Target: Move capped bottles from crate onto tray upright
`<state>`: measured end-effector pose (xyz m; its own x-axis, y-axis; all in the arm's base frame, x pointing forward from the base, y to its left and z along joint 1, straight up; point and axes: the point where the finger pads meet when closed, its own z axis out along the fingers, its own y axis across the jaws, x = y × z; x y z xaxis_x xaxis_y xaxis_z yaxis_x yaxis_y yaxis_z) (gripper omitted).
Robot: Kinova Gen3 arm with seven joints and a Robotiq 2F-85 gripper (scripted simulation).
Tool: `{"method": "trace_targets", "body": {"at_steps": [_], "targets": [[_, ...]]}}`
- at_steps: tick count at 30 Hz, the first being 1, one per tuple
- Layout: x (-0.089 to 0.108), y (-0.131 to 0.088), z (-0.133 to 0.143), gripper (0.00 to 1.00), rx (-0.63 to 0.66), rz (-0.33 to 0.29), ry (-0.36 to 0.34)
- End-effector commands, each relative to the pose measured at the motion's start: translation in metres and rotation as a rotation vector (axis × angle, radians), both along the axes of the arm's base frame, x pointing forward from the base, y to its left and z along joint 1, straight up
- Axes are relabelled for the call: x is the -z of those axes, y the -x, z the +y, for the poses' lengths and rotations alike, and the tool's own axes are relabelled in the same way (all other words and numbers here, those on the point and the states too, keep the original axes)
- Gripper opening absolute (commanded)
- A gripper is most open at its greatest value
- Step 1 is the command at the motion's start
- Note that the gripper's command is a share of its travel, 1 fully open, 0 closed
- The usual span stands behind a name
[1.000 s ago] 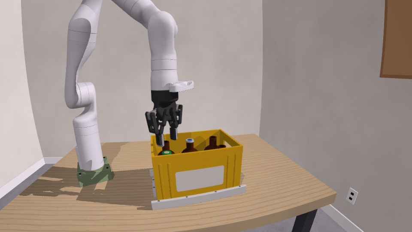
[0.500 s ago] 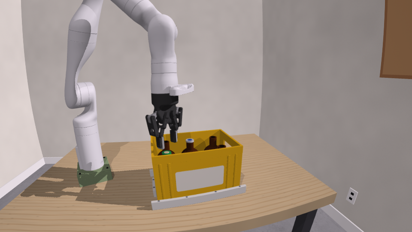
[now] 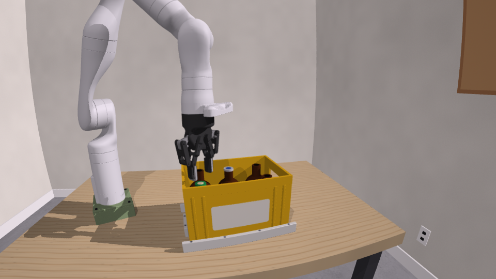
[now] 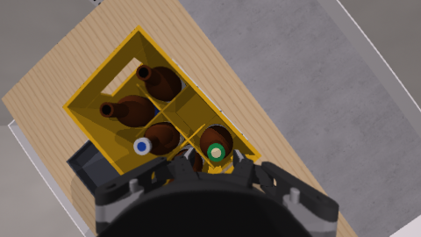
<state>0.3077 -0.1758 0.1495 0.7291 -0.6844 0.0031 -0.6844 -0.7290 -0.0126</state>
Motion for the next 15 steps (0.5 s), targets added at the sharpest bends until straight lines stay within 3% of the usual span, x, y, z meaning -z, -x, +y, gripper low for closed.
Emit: {"method": "trace_targets", "body": {"at_steps": [1, 15], "targets": [[0.0016, 0.0017, -0.0025, 0.6, 0.004, 0.002, 0.005], [0.0013, 0.0021, -0.0033, 0.6, 0.004, 0.002, 0.005]]}}
